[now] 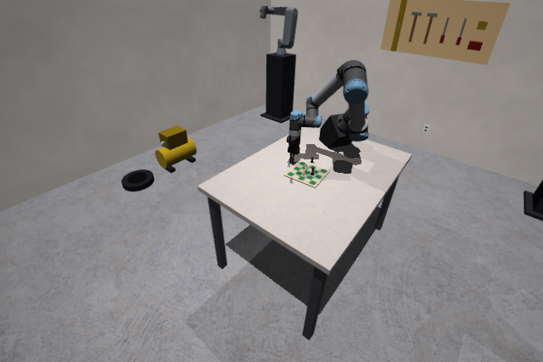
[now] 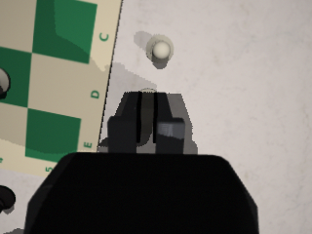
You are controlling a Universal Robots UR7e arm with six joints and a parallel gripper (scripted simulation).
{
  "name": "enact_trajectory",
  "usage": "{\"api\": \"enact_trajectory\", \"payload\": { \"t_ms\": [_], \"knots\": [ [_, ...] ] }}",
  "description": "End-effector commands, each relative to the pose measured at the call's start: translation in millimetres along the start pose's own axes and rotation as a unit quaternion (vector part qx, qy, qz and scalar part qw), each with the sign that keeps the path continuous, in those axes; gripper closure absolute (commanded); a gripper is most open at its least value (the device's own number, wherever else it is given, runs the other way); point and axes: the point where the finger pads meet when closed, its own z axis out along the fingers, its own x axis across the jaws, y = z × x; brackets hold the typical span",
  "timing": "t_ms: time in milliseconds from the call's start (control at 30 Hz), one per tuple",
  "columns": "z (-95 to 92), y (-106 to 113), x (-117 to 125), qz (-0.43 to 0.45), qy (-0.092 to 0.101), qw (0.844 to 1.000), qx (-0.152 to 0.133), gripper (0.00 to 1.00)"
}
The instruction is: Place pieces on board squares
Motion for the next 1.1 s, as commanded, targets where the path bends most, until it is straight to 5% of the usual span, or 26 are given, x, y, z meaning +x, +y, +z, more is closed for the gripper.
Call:
{"api": "enact_trajectory", "payload": {
  "t_ms": [0, 667, 1067],
  "knots": [
    [-0.4, -0.2, 0.4, 0.0, 0.001, 1.0, 0.0, 1.0],
    [-2.7, -0.2, 0.4, 0.0, 0.001, 1.0, 0.0, 1.0],
    [-37.5, -0.2, 0.4, 0.0, 0.001, 1.0, 0.0, 1.0]
  ]
}}
